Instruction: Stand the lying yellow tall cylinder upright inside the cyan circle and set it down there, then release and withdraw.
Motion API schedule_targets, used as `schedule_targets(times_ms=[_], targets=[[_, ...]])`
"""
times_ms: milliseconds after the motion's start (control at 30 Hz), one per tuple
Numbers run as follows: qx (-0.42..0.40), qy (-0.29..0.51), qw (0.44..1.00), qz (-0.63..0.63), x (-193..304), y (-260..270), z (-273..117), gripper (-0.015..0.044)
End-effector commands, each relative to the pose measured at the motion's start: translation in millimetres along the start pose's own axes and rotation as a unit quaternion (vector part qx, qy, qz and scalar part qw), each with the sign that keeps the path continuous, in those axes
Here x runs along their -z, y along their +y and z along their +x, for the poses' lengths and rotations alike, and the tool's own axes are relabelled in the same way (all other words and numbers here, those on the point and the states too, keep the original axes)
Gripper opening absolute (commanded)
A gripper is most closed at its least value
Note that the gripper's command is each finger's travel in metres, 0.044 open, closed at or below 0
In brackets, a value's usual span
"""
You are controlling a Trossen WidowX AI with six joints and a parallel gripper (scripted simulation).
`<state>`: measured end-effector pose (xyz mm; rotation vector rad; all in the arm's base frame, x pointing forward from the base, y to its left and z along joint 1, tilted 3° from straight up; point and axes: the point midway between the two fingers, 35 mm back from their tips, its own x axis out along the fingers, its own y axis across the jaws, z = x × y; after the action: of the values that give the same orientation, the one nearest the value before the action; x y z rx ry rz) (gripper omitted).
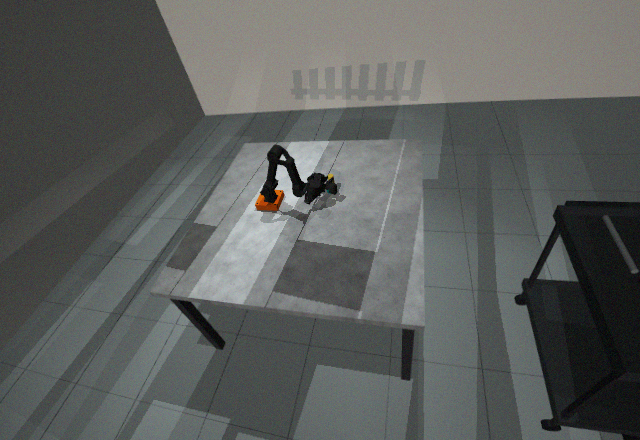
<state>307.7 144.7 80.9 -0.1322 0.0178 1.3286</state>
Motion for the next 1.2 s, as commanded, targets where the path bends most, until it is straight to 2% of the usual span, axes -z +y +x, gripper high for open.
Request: schedule_targets(times_ms=[0,467,833,1167], targets=[[-0.002,0.0,1.0,0.004,11,4,0,0.0105],[0.0,0.001,1.0,0.003,42,8,0,0.0105],[0.0,0.001,1.0,0.003,42,8,1,0.0105],[0.0,0.001,1.0,0.003,42,8,1,0.0368]])
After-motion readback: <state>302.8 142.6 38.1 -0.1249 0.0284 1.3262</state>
